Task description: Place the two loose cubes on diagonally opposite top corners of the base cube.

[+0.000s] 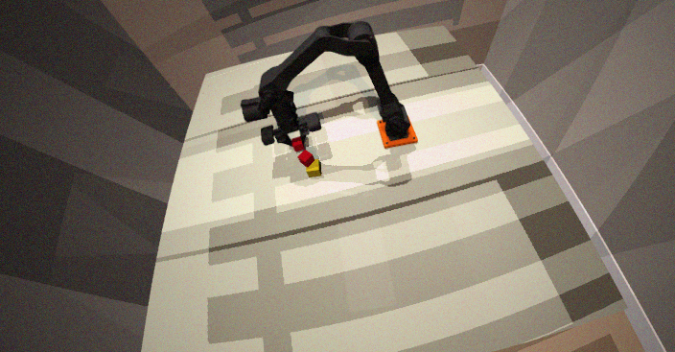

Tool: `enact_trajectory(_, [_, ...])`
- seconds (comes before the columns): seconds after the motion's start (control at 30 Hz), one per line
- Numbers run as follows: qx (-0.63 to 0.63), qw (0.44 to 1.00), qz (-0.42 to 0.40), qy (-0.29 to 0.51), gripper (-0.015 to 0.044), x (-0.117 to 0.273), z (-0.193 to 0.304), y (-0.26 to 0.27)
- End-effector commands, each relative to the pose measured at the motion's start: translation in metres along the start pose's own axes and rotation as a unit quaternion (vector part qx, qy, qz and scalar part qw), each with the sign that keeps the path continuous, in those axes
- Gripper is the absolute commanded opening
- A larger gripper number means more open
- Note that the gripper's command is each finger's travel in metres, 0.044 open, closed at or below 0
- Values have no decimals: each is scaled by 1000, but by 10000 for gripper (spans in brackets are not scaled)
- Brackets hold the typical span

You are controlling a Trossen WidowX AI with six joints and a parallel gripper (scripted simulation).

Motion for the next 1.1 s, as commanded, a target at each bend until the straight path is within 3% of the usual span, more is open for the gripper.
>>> enact_trajectory(0.0, [-1,1000,-5,-1,105,16,0,2])
enact_trajectory(0.8, [-1,1000,-5,-1,105,92,0,-3])
enact_trajectory(1.07, [18,1000,-5,-1,105,94,7,-6])
Point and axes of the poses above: the point midway between the two fingers, 35 mm back from their tips, its own x axis back along the fingers, its own y axis across the jaws, z = x × y, the point moved 4 cm from there along x, back along the fingers, and after that the axes turned 12 degrees about -x, right-handed, at the moved point
